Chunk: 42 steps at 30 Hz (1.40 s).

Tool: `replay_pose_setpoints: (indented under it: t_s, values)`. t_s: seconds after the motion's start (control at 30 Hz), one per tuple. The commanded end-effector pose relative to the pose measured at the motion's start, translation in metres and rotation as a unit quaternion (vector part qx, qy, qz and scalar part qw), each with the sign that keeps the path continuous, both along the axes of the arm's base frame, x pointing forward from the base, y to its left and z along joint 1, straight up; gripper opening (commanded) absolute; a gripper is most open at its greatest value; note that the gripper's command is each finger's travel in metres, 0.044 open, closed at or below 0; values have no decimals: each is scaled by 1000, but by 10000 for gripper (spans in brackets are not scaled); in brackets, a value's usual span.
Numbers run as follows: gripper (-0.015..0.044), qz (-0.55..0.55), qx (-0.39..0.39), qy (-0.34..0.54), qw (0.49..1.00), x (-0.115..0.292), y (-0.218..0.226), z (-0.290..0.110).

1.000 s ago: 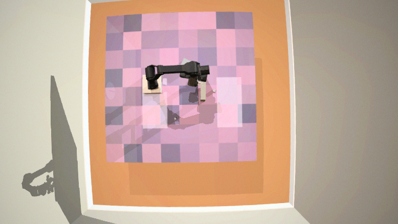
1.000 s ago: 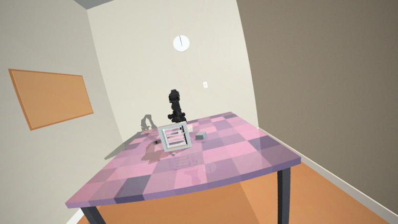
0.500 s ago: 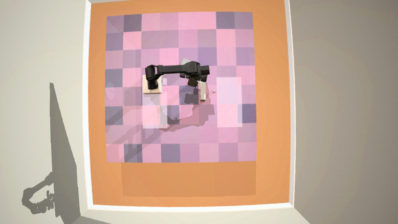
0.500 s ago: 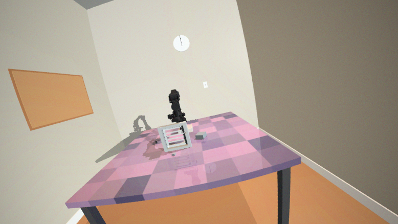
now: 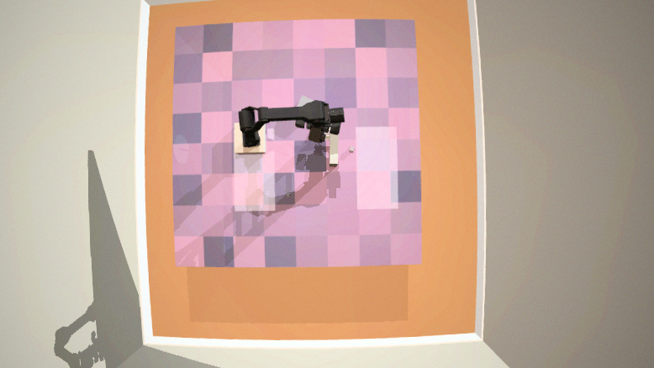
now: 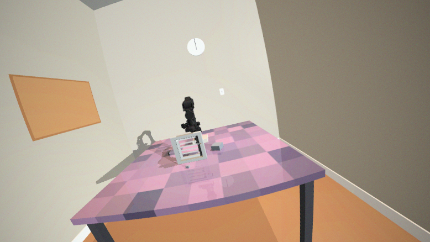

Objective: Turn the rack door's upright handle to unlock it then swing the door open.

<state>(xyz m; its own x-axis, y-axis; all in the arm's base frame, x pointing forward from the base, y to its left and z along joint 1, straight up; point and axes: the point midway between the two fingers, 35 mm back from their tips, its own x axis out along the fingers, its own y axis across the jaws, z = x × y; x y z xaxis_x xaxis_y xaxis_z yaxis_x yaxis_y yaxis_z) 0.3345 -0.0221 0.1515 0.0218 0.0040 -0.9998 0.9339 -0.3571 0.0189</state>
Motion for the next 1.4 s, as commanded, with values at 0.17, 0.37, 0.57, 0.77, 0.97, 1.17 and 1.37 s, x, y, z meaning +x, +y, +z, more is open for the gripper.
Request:
replay_pose_setpoints:
  t_s: [0.17, 0.37, 0.57, 0.77, 0.97, 1.17, 1.37]
  values:
    - [21, 0, -1, 0, 1000, 0, 0, 0]
    - [21, 55, -2, 0, 998, -5, -1, 0]
    - [21, 115, -4, 0, 993, -10, -2, 0]
    - [21, 175, -5, 0, 984, -17, -4, 0]
    - [21, 232, -6, 1, 973, -26, -7, 0]
    - [21, 284, -7, 1, 959, -36, -11, -1]
    - [21, 334, -8, 1, 943, -47, -15, -1]
